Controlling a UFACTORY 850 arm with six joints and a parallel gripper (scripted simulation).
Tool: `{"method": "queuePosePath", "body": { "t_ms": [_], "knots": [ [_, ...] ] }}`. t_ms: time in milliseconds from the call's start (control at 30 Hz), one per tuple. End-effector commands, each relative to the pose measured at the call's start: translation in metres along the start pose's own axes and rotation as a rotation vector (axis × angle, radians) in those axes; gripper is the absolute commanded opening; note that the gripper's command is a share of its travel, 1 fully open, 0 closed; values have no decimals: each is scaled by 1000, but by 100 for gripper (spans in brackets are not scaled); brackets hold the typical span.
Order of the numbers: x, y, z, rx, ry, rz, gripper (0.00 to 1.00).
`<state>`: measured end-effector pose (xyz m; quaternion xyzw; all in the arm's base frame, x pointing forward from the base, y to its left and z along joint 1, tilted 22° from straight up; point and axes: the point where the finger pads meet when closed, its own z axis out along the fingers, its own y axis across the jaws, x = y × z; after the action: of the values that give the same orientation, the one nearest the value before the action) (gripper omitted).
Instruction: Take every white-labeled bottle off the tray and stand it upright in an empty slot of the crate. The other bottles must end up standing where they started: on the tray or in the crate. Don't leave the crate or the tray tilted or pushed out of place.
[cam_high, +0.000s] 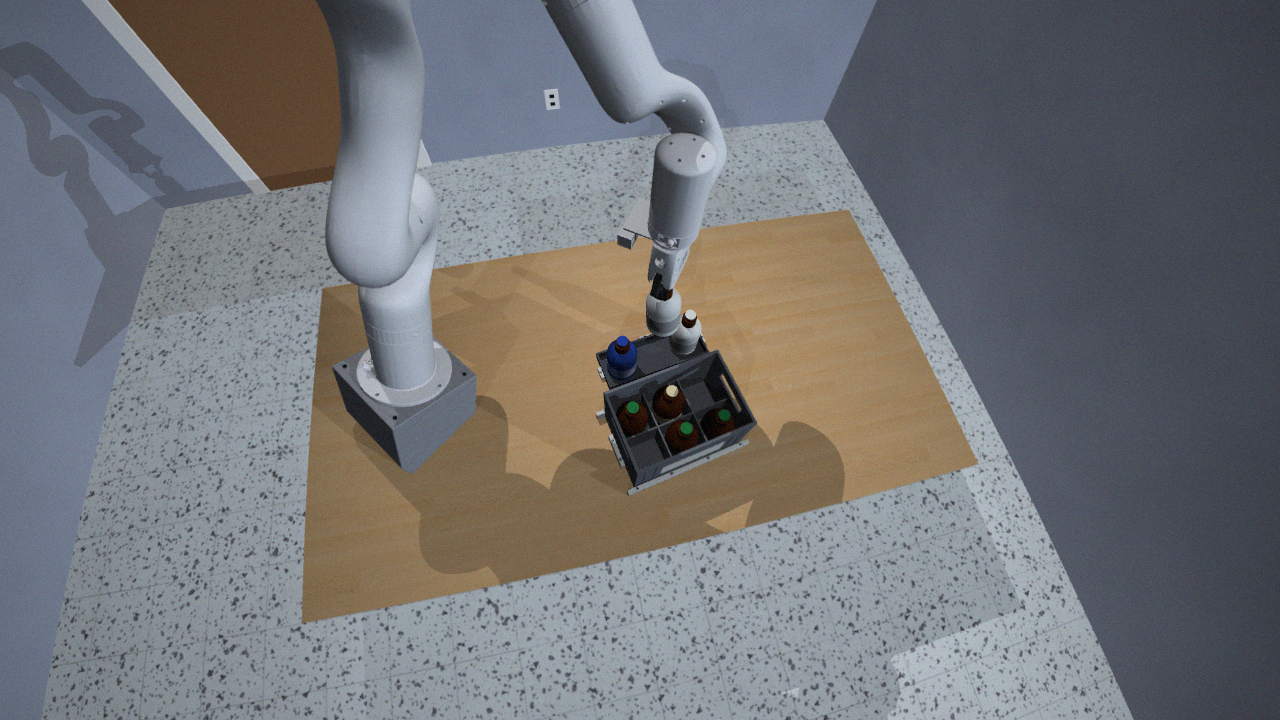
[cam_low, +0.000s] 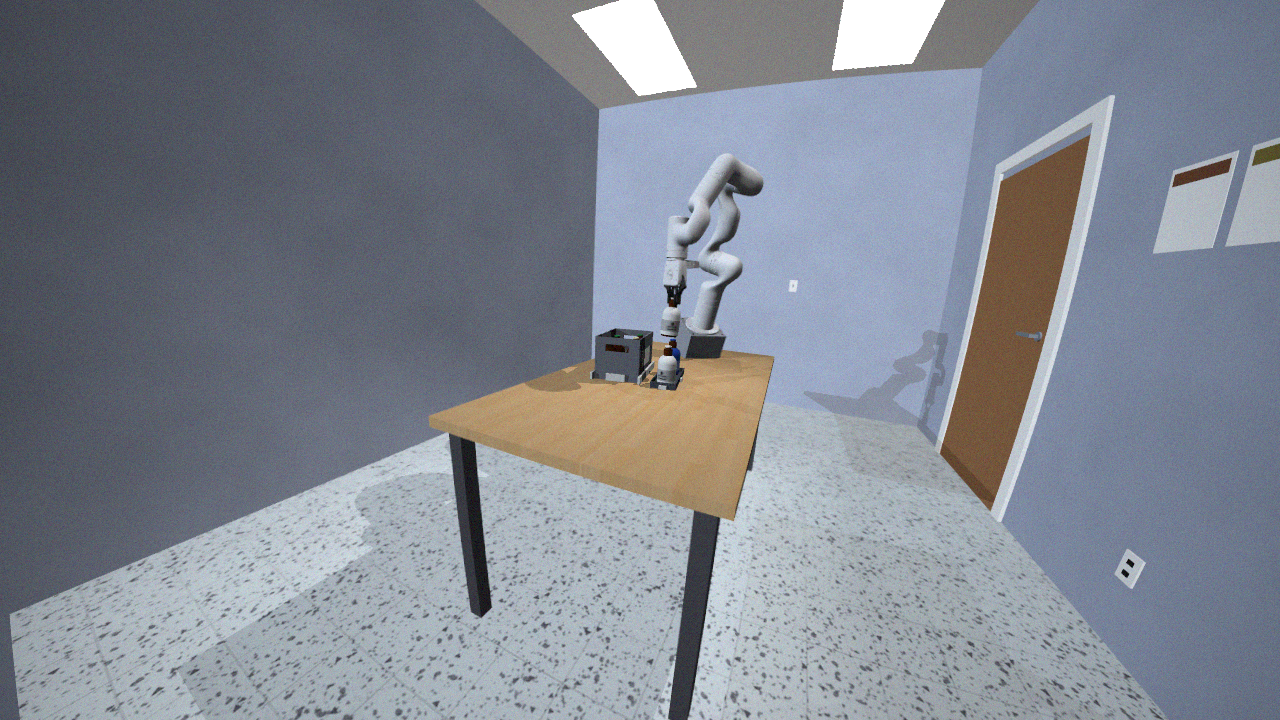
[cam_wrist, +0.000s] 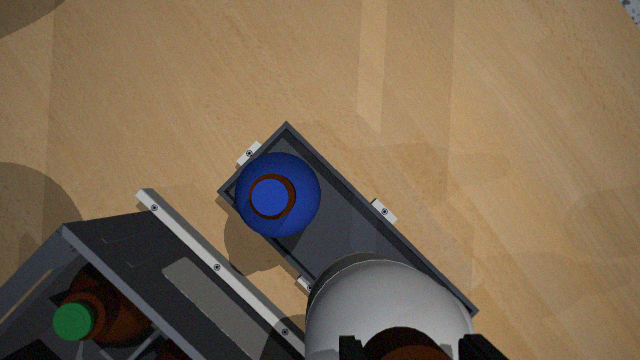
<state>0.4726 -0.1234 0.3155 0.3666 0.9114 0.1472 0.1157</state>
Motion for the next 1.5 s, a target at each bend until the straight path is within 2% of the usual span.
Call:
{"method": "queuePosePath", "body": {
  "t_ms": [0,967,1467],
  "knots": [
    [-1,-1,-1,-1,-2,0,0],
    [-7,-18,-1,-1,-2,0,0],
    [-13,-36,-1,-1,-2,0,0]
  ]
}}
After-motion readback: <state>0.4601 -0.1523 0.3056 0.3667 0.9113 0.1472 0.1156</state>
